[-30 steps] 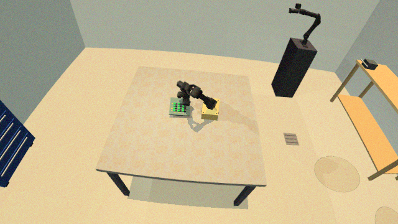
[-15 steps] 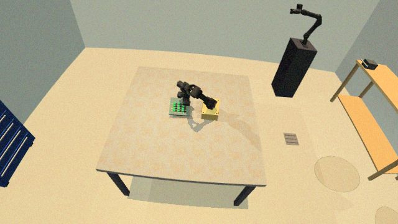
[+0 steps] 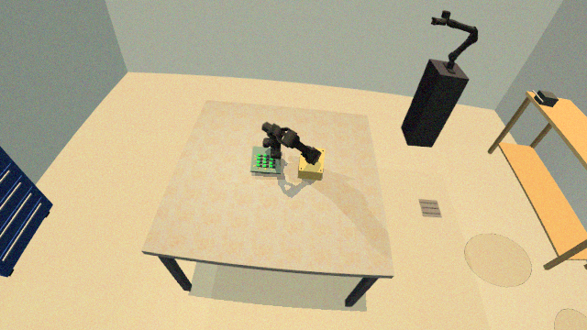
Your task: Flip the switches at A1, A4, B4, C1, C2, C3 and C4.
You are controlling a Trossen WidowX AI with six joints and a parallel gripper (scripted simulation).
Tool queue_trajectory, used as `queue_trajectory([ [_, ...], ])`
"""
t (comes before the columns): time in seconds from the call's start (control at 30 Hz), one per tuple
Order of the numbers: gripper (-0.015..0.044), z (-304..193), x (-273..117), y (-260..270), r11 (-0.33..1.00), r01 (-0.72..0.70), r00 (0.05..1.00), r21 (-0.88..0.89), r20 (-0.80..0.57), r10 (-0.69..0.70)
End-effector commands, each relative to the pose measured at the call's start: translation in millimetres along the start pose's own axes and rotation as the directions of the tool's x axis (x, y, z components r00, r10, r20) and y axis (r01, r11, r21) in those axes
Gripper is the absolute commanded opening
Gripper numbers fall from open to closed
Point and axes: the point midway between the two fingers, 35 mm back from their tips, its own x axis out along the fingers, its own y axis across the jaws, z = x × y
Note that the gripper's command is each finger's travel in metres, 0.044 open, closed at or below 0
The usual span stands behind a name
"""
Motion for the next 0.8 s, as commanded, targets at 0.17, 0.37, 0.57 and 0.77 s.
queue_trajectory([
  [0.17, 0.0000, -1.2, 2.2, 1.0, 1.000, -0.006, 1.000, 0.005, -0.001, 0.006],
  [0.37, 0.0000, -1.2, 3.0, 1.1, 1.000, -0.006, 1.000, 0.005, -0.001, 0.006],
  [0.57, 0.0000, -1.2, 3.9, 1.1, 1.000, -0.006, 1.000, 0.005, -0.001, 0.006],
  [0.77, 0.0000, -1.2, 4.7, 1.1, 1.000, -0.006, 1.000, 0.005, -0.001, 0.006],
])
